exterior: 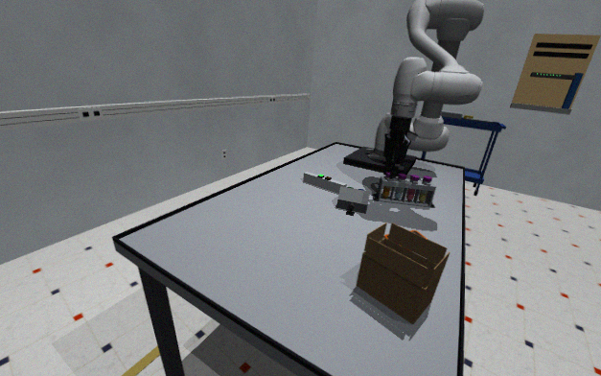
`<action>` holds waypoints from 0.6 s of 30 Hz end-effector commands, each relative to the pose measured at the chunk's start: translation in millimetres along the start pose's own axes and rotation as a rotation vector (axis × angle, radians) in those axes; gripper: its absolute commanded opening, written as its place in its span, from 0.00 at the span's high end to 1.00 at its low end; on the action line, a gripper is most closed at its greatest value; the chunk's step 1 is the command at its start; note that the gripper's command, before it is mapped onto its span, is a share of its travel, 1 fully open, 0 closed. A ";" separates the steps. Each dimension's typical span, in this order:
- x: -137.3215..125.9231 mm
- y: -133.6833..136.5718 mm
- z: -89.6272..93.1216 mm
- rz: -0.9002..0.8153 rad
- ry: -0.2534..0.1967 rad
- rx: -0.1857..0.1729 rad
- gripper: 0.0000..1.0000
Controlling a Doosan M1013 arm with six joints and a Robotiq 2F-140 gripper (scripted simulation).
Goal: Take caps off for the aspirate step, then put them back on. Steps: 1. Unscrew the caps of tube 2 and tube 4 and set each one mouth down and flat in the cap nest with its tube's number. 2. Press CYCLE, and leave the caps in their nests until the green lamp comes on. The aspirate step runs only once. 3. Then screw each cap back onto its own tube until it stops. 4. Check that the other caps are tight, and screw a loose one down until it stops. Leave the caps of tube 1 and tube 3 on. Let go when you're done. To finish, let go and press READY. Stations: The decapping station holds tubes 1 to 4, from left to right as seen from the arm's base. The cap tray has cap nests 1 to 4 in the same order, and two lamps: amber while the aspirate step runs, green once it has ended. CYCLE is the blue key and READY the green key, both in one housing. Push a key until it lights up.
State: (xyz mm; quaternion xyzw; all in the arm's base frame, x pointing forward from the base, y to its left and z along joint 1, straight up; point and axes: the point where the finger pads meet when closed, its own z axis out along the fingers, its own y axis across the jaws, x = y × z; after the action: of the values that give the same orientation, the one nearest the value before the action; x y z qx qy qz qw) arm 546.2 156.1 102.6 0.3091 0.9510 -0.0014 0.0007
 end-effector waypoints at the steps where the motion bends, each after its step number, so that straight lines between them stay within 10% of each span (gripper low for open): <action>1: -0.2 0.4 -0.6 0.000 0.000 -0.001 0.70; 10: -0.2 0.4 -0.6 0.050 0.000 -0.001 0.70; 18: -0.2 0.4 -0.5 0.450 0.000 -0.001 0.70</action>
State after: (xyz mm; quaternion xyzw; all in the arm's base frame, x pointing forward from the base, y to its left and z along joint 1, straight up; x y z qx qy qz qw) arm 546.1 155.9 102.5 0.4267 0.9044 0.0035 -0.0032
